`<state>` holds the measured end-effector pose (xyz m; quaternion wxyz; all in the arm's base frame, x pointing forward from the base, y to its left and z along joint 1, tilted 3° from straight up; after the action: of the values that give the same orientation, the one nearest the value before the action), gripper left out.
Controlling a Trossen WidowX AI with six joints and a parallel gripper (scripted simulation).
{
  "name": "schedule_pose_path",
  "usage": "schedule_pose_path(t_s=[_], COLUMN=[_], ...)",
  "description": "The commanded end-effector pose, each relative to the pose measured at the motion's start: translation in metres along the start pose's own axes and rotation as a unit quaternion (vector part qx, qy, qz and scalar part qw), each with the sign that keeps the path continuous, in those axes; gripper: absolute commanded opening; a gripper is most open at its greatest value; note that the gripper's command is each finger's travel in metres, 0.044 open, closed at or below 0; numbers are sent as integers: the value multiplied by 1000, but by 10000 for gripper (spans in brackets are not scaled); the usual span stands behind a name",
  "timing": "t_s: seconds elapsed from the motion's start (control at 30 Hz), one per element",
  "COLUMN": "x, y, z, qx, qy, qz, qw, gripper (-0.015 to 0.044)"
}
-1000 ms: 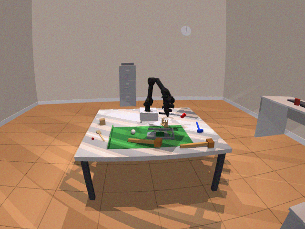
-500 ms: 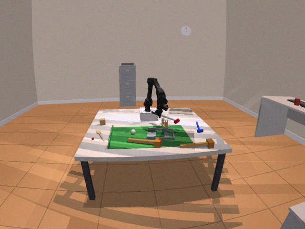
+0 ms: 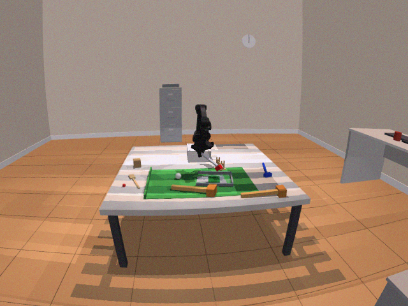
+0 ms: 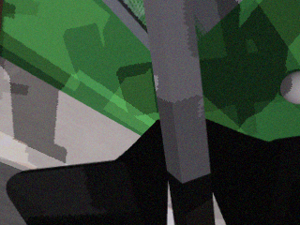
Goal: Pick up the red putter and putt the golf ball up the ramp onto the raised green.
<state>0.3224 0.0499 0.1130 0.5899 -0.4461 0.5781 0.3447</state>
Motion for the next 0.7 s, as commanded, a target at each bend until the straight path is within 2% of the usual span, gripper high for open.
schedule_pose_path(t_s=[0.0, 0.67], x=[-3, -8], y=[-20, -64], z=[-26, -160], qx=[68, 330], qy=[27, 161], qz=[-8, -12], qw=[997, 930], gripper=[0, 0])
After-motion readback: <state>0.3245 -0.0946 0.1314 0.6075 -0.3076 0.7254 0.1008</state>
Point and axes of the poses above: the point midway between the two fingers, 35 mm back from their tips, its own x axis out along the fingers, its own y axis across the jaws, z = x × y, the point moved 3 cm from there along -x, back along the fingers, and after that the axes turned 12 degrees about -x, right-handed, at the moved point
